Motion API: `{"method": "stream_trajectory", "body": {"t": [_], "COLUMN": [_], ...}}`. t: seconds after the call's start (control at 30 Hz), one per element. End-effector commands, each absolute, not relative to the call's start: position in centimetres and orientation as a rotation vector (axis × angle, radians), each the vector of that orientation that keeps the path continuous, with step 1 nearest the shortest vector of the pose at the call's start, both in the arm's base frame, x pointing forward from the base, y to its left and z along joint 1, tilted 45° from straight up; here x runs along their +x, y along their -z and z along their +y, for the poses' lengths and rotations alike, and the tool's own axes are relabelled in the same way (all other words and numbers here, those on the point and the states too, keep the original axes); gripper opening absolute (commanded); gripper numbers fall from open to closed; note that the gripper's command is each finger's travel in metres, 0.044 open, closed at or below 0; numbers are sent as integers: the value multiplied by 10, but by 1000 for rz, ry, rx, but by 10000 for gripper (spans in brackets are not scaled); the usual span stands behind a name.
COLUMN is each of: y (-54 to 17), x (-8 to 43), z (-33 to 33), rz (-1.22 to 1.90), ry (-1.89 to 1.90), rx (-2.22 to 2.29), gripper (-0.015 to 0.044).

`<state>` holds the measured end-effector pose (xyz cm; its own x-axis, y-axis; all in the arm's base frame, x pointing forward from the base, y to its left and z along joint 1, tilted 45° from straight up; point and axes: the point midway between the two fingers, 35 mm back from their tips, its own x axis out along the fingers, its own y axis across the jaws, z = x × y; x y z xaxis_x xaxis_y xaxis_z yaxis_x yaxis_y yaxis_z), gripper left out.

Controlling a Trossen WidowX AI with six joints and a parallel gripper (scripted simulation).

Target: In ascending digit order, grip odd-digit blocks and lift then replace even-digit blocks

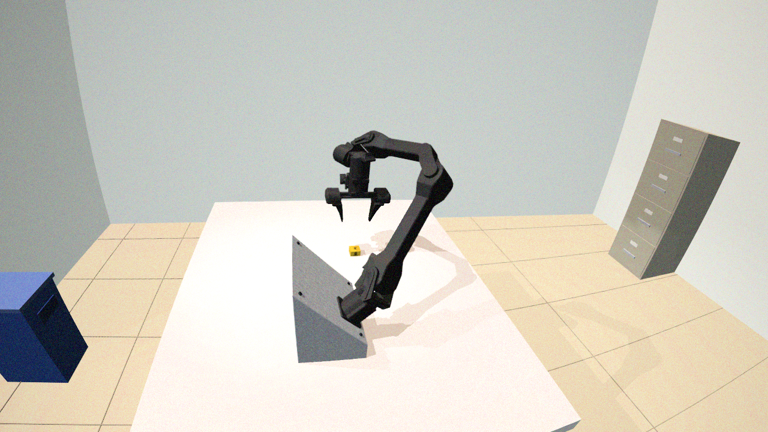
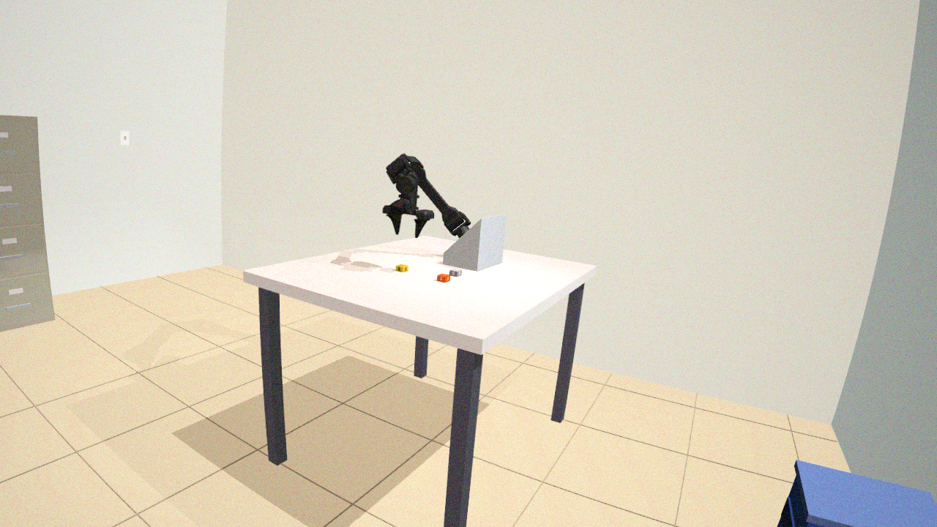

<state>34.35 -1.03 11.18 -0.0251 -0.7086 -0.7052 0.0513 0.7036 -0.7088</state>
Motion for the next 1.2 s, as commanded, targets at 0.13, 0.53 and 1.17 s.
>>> {"method": "stream_trajectory", "body": {"t": [0.13,0.53,1.17], "y": [-113,8,9], "x": [343,276,274], "z": [-10,115,116], "rz": [1487,1491,1491], "ry": [656,647,648], "rx": [-573,-565,-566], "gripper": [400,400,400]}}
